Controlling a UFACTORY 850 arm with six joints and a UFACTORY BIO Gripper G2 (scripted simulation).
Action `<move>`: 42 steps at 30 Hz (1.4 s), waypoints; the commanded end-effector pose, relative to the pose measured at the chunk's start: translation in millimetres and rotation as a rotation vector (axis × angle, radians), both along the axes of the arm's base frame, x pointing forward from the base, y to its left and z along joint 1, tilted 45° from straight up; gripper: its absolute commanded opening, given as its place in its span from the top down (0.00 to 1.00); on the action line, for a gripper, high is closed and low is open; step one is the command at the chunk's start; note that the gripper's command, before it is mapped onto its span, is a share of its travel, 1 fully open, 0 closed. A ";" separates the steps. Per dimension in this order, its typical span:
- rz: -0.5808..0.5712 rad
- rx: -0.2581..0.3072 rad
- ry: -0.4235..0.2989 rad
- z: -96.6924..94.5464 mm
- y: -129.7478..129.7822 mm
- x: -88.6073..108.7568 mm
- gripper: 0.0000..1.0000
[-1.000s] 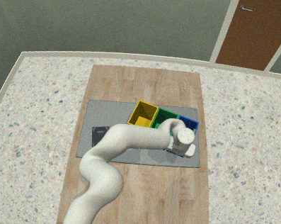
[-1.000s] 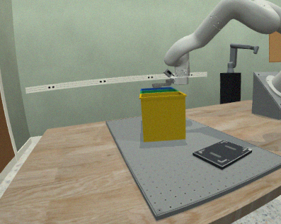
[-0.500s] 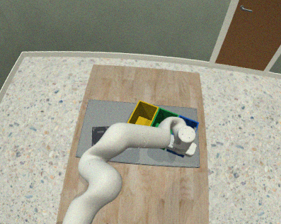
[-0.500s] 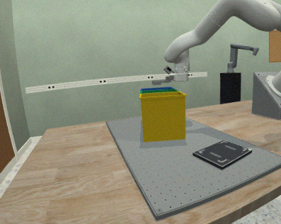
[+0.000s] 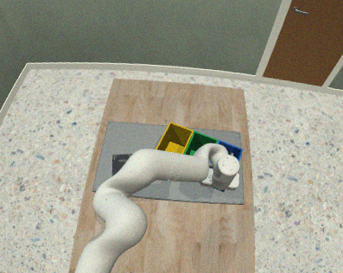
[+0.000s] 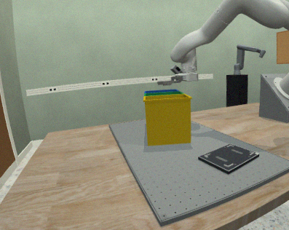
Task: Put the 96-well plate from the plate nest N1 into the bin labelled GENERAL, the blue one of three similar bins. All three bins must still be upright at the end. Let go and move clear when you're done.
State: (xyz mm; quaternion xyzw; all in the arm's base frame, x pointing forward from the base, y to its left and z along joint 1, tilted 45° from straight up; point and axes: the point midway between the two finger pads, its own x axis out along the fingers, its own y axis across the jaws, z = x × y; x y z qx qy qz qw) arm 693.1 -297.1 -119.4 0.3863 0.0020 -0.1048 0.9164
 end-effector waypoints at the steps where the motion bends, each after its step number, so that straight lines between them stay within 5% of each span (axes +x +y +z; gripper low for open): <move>1: 0.065 -0.010 -0.080 23.7 11.5 -2.8 0.82; 42: 0.065 -0.010 -0.080 182.5 103.5 -25.7 0.82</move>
